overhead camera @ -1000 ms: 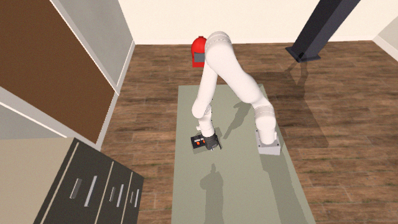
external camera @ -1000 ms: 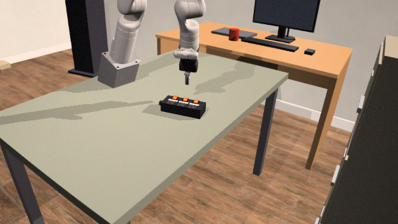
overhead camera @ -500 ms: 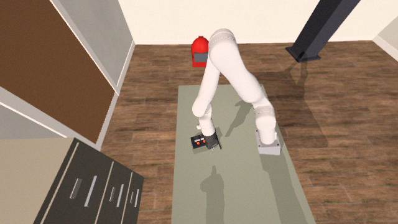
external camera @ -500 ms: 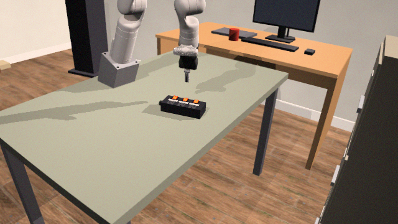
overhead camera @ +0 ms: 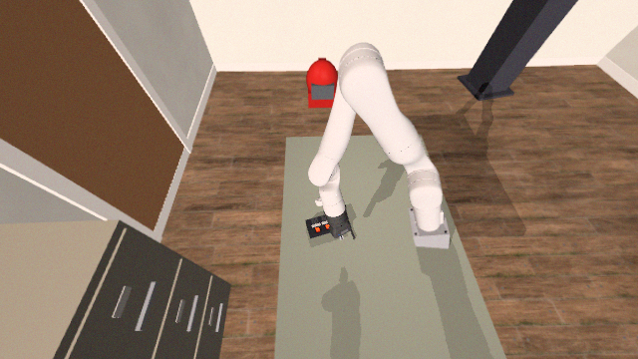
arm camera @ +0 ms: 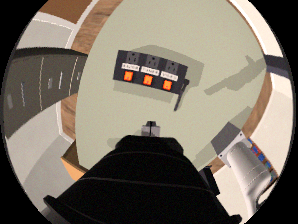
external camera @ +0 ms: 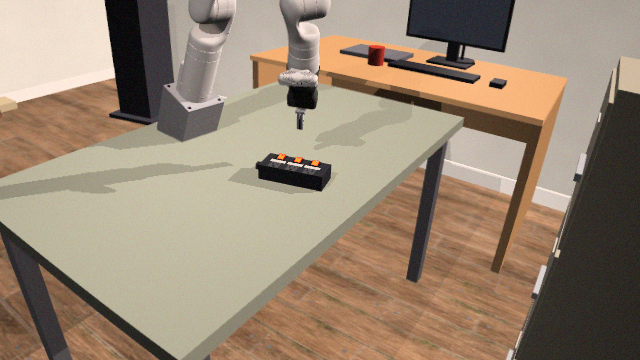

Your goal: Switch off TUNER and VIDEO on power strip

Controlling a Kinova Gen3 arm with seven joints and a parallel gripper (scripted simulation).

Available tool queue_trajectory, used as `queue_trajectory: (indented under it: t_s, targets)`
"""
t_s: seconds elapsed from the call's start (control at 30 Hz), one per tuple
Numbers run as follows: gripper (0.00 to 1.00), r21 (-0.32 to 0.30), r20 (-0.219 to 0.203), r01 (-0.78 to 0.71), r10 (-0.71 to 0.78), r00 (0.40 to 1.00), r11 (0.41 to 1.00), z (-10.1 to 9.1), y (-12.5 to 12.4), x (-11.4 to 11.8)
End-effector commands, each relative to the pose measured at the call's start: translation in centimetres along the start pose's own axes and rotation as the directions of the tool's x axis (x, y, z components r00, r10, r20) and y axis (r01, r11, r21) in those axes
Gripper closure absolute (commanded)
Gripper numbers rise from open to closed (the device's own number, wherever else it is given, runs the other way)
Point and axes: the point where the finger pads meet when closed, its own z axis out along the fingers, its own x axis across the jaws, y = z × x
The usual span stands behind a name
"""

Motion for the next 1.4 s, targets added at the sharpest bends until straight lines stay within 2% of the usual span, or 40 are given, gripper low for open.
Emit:
queue_trajectory:
  t_s: [0.0,1.37]
  targets:
    - [1.00,0.001,-0.003,0.000,0.000,1.000,1.000,-0.50,0.23,0.35]
    - [1.00,0.000,-0.010,-0.004,0.004,1.000,1.000,-0.96,0.45,0.72]
